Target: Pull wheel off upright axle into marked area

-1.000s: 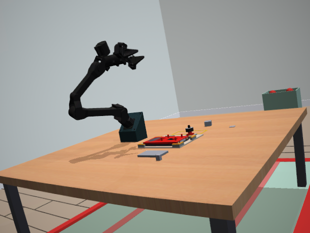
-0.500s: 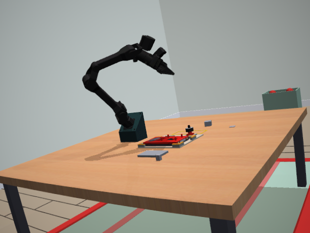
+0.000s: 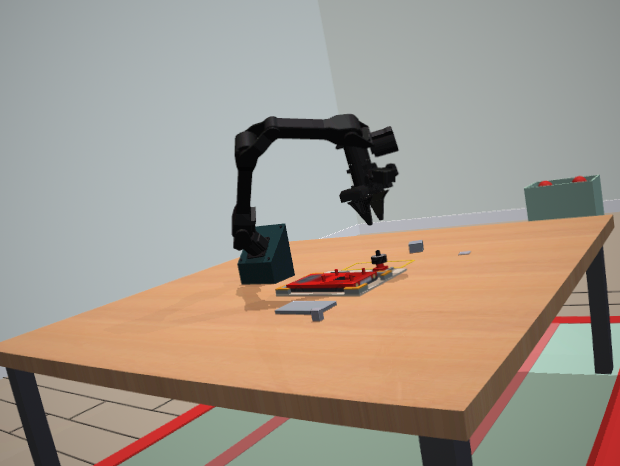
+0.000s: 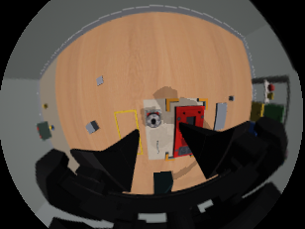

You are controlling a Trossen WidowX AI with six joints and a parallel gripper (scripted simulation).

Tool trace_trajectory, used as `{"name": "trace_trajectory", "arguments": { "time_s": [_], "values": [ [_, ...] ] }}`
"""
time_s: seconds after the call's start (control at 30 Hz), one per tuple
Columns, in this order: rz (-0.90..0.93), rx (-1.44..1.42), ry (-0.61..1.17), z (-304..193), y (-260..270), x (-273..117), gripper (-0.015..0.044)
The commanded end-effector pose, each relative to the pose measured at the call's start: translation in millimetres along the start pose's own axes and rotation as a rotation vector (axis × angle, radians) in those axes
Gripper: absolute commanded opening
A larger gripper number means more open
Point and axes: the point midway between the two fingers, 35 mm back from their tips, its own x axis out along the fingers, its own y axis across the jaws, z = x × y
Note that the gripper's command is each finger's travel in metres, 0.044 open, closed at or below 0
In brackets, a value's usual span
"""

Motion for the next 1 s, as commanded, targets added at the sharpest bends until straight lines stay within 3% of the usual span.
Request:
{"name": "trace_trajectory", "arguments": {
  "time_s": [0.0, 0.5, 0.83, 0.97],
  "values": [
    [-0.02, 0.061, 0.108, -4.5, 2.9, 23.5, 0.03],
    [-0.02, 0.06, 0.108, -12.3, 6.6, 24.4, 0.03],
    [-0.022, 0.061, 0.108, -19.3, 6.0, 91.3, 0.03],
    [-0.023, 0.061, 0.108, -20.7, 6.8, 96.8, 0.03]
  ]
}}
